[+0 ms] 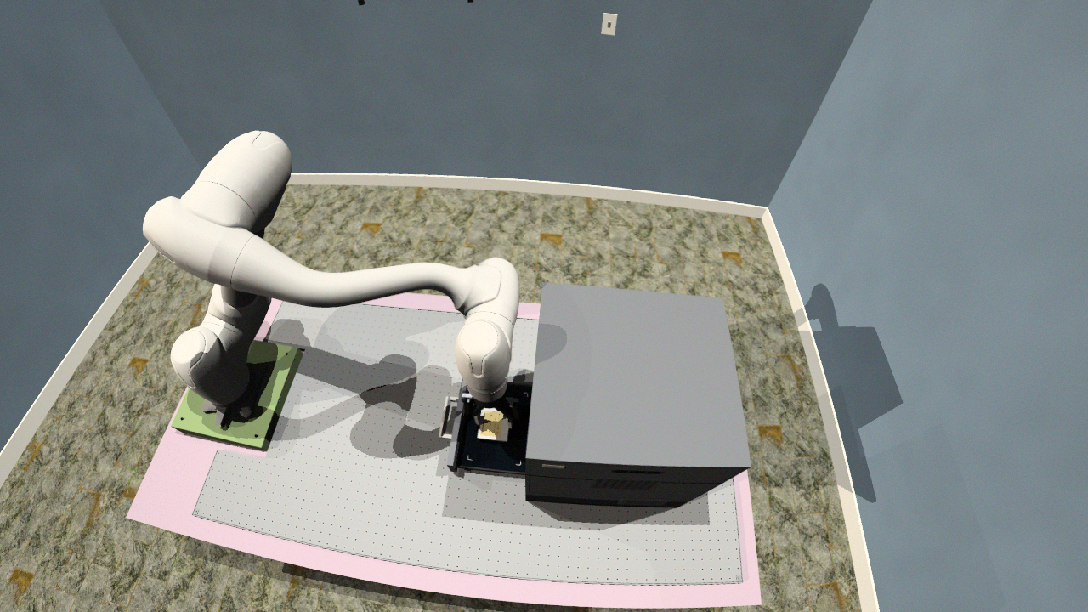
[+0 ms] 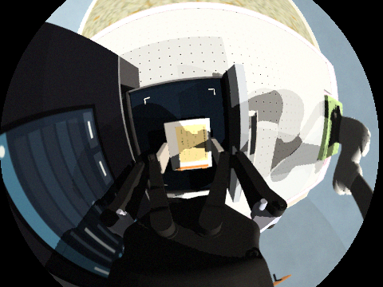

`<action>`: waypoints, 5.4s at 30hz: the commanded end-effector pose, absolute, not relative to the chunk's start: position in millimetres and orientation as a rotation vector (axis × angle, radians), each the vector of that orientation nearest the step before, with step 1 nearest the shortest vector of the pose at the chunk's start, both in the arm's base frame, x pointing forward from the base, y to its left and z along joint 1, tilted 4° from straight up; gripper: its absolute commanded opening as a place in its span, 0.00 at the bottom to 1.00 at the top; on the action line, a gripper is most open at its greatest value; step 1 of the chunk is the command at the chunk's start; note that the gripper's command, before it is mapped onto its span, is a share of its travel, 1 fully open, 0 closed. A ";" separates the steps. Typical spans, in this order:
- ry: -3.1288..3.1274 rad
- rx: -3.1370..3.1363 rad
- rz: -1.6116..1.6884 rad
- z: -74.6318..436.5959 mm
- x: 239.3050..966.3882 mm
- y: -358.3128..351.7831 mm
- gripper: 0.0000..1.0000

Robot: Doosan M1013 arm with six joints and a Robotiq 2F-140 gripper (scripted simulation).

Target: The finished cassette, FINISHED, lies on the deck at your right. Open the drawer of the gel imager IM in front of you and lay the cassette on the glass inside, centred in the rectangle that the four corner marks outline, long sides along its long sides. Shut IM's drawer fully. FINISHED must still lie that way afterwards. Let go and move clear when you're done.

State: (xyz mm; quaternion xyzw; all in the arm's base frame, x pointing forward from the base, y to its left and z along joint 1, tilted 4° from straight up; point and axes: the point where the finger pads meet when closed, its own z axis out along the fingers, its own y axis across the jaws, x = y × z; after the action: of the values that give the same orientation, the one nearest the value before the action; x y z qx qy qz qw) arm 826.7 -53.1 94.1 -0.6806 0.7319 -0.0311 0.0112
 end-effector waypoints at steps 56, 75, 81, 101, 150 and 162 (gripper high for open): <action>2.283 -2.123 -0.097 81.0 827.5 -53.4 0.10; 2.283 -2.123 -0.097 75.7 827.8 -53.6 0.10; 2.283 -2.123 -0.097 75.4 827.8 -53.6 0.10; 2.283 -2.123 -0.097 75.4 827.8 -53.6 0.62; 2.283 -2.123 -0.097 129.9 824.6 -52.0 0.62; 2.283 -2.123 -0.097 143.2 823.8 -51.6 0.62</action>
State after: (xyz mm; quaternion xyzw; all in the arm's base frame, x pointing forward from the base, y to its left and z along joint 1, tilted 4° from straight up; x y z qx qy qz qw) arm 823.9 -51.6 141.7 -0.6806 0.7319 -0.0311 0.0112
